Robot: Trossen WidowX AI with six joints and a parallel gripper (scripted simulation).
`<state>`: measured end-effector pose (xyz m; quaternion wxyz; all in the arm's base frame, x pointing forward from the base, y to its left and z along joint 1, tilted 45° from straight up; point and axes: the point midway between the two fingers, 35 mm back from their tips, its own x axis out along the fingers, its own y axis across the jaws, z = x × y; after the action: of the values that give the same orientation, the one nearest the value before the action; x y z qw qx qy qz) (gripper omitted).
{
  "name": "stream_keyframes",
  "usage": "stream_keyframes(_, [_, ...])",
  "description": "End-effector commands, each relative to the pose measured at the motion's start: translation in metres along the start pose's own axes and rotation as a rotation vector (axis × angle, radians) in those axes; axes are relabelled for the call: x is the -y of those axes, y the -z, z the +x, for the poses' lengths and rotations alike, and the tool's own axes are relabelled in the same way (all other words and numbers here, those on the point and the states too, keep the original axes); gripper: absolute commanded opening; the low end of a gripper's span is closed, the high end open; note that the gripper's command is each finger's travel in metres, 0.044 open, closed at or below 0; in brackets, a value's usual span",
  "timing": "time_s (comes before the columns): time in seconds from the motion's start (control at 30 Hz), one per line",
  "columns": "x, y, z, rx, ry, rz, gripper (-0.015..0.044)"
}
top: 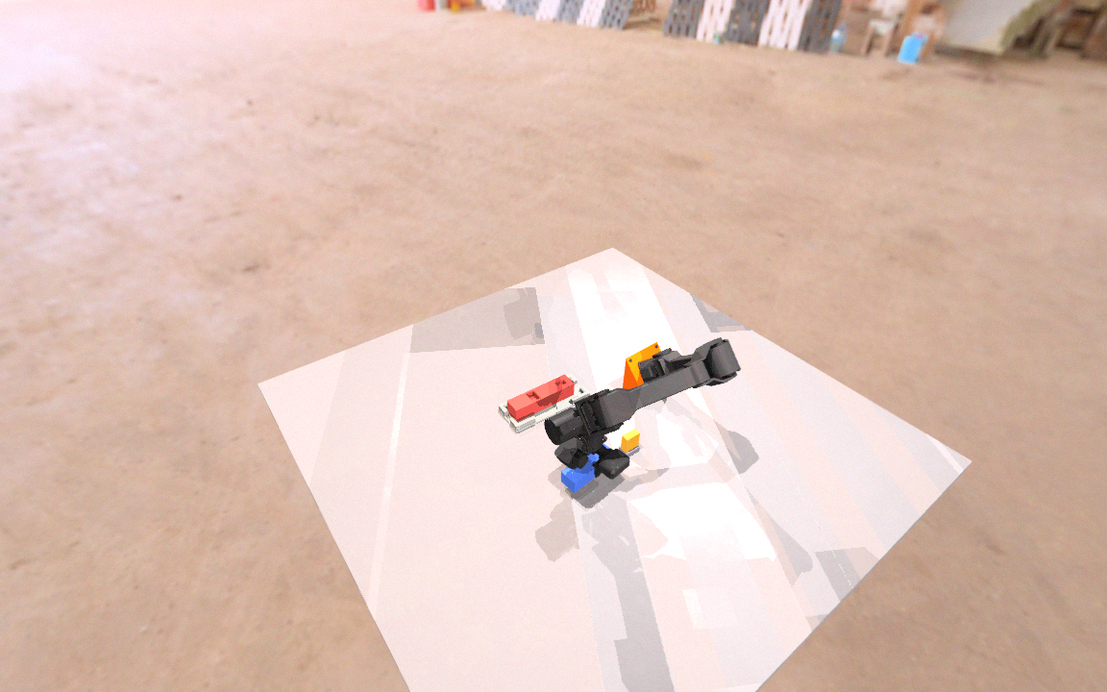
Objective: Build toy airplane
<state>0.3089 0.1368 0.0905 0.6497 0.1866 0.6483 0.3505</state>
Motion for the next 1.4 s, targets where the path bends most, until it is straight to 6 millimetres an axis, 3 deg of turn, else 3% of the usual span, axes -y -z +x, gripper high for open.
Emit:
stream_keyframes(0.0, [0.000,0.000,0.001,0.001,-0.004,0.004,0.0197])
stream_keyframes(0.2, [0.000,0.000,0.001,0.001,-0.004,0.004,0.0157])
stream_keyframes(0.4, [-0.001,-0.001,-0.009,-0.003,-0.002,0.016,0.0000])
stream_keyframes(1.37, [0.003,-0.004,-0.099,0.016,0.000,0.114,0.0000])
